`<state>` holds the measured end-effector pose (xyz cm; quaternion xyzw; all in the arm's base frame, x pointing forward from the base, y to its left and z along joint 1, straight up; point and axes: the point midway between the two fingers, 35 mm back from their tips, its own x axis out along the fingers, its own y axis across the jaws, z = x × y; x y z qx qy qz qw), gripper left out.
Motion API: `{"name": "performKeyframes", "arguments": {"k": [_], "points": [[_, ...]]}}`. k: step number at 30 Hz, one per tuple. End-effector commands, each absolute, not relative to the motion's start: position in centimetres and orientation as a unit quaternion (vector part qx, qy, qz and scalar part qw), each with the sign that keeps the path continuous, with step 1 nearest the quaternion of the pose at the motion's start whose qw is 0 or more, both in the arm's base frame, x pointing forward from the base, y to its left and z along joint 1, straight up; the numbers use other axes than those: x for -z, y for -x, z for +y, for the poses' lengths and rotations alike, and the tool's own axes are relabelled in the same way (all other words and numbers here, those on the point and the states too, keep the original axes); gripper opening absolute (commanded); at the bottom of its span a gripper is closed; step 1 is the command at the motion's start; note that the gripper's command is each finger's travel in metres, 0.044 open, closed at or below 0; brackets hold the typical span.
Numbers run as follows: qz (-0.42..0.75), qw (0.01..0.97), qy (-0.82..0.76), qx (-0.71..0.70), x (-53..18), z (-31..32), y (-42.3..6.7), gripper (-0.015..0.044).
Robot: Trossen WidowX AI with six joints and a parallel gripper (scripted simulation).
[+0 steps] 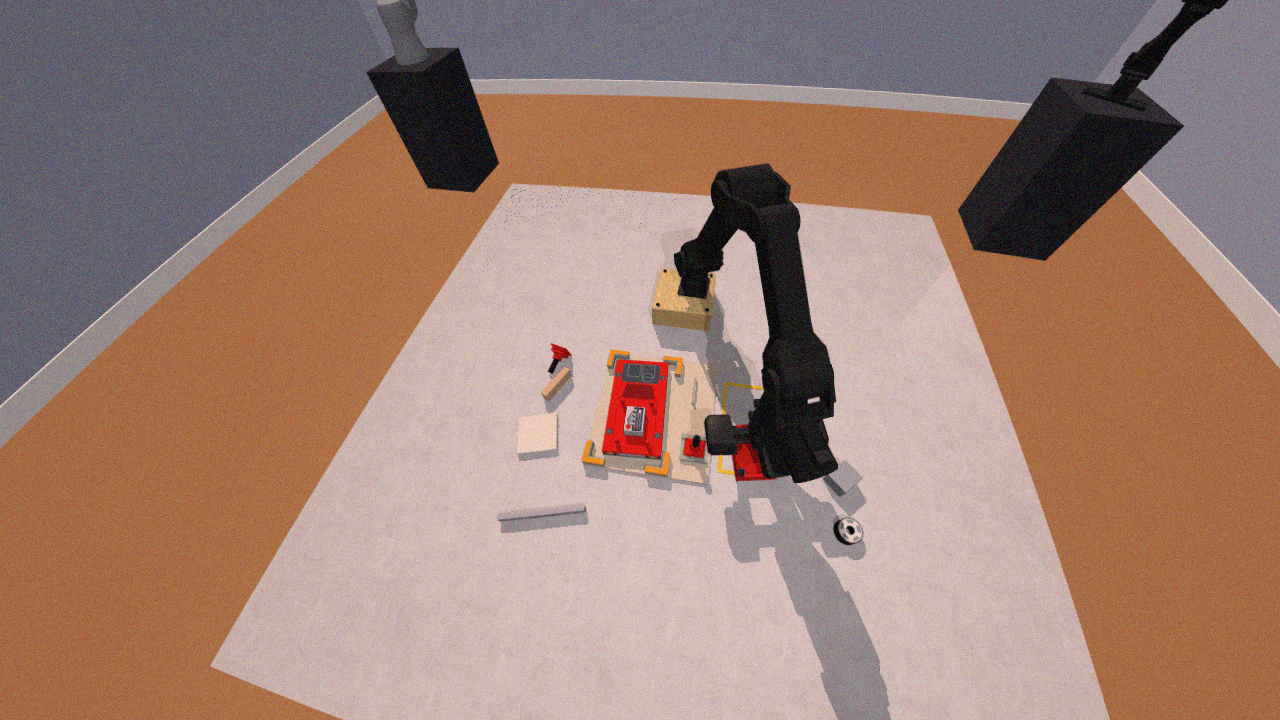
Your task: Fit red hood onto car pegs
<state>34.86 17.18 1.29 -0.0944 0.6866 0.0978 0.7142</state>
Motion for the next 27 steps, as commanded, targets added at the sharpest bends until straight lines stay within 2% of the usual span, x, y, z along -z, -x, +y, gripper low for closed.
{"name": "performKeyframes", "arguments": {"k": [1, 11, 27], "points": [[0.687, 0.714, 0.095, -0.098, -1.3, 17.2, -34.8, 0.0440], [0.688, 0.713, 0.094, -0.098, -9.1, 17.1, -34.7, 0.0440], [0.677, 0.723, 0.095, -0.100, -8.1, 17.3, -35.0, 0.0440]]}}
